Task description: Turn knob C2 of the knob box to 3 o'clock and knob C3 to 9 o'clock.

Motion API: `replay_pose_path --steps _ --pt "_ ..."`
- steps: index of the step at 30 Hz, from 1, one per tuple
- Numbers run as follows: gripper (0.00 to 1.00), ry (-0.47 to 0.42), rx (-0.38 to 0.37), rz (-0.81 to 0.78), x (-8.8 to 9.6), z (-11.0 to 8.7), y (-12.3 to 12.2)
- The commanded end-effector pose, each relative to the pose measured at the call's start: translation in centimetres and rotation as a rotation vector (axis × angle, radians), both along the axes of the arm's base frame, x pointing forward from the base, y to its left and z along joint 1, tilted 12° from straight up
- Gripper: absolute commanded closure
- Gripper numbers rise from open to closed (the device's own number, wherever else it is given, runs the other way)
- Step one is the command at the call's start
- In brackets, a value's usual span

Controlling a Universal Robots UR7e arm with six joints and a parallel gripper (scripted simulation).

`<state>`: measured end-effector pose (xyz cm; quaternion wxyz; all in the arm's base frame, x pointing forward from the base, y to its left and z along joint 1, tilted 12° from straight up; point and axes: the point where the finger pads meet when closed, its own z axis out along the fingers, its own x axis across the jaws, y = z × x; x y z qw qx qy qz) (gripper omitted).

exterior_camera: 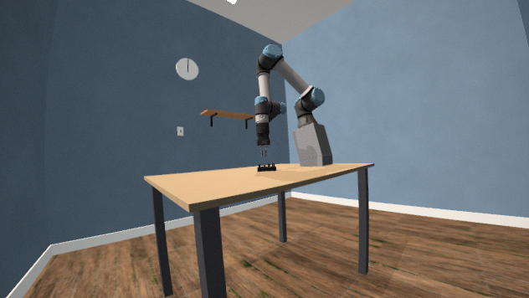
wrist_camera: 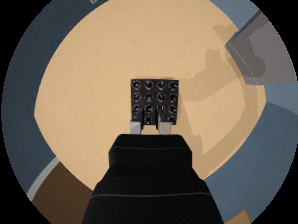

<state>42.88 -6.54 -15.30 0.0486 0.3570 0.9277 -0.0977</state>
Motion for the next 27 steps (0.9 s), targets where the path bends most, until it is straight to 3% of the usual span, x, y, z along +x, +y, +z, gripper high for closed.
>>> replay_pose_path --steps 1,12,27 --pt "0.54 0.025 0.001 0.130 0.22 0.17 0.08" --pt "0.54 0.044 -0.001 0.218 0.37 0.25 0.18" --pt "0.54 0.045 -0.001 0.223 0.38 0.26 0.19"
